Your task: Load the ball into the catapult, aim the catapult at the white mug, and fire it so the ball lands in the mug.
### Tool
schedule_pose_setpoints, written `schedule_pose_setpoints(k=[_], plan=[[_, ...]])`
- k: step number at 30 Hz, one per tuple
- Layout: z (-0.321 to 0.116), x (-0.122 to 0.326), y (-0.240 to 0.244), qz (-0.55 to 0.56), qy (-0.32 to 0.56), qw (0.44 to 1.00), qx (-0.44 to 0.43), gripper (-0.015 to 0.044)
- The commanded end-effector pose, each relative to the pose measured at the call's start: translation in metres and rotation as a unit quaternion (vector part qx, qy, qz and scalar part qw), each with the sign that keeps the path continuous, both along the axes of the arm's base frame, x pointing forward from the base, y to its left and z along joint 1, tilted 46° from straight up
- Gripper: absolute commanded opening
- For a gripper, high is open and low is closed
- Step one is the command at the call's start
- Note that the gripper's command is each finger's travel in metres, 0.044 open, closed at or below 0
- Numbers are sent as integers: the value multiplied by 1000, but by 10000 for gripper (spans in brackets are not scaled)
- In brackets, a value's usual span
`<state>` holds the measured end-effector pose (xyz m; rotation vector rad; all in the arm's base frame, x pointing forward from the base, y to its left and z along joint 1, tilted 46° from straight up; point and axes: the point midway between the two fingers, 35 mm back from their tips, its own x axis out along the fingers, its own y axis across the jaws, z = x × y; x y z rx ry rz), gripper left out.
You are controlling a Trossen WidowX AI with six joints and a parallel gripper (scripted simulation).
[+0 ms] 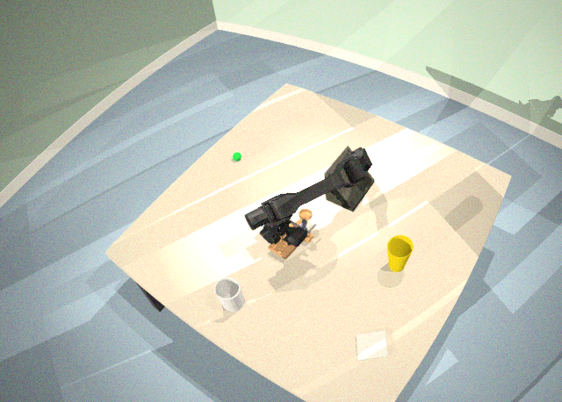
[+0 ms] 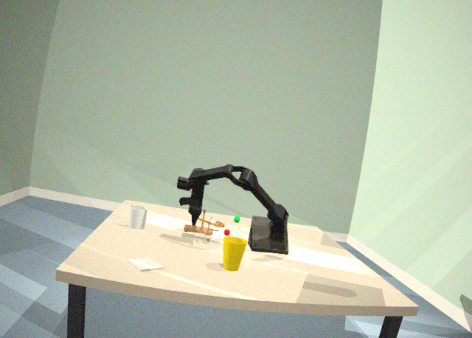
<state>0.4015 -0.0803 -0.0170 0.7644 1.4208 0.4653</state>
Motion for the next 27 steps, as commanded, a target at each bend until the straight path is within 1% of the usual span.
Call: schedule_pose_setpoints(k=[1,18,24,27], plan=[[-4,1,0,-7,0,1000,0,0],[-24,5,20,-8,-1,1000,1,0],[-21,4,20,-1,1,1000,-1,0],[-21,4,20,-1,1,1000,-1,79]])
